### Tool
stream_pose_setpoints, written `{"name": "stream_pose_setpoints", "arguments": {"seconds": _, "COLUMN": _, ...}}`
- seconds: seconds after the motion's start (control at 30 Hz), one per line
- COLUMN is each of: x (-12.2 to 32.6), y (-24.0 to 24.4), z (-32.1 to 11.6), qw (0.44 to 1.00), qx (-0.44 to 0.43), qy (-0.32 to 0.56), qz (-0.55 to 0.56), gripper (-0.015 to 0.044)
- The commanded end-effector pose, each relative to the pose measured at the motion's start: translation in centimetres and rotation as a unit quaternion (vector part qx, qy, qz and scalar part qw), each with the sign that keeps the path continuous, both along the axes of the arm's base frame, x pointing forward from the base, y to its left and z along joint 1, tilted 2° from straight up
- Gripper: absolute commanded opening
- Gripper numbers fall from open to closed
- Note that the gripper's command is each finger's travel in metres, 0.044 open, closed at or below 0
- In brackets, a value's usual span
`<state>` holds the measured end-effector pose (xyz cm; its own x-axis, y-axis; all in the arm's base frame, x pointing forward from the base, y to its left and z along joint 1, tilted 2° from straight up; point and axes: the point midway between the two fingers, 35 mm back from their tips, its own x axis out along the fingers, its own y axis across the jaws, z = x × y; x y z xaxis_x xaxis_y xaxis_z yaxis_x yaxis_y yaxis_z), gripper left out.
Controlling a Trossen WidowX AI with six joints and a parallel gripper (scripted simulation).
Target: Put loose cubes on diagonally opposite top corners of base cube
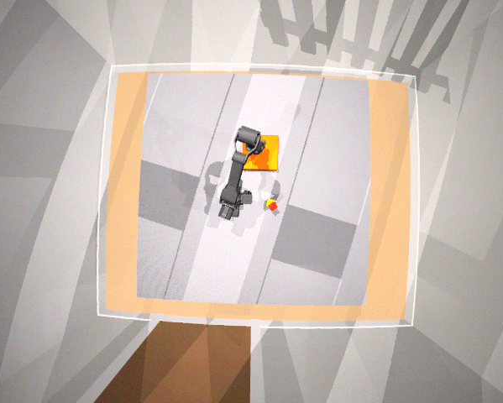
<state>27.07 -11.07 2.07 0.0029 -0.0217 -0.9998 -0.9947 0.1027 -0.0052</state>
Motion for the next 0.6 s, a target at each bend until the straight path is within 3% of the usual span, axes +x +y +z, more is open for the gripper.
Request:
{"name": "stream_pose_setpoints", "arguments": {"seconds": 0.0, "x": -0.1, "y": -0.1, "z": -0.2, "qw": 1.000, "qx": -0.001, "qy": 0.002, "qz": 0.003, "gripper": 0.0107}}
{"name": "stream_pose_setpoints", "arguments": {"seconds": 0.57, "x": 0.5, "y": -0.2, "z": 3.6, "qw": 1.000, "qx": -0.002, "qy": 0.001, "qz": 0.003, "gripper": 0.0105}}
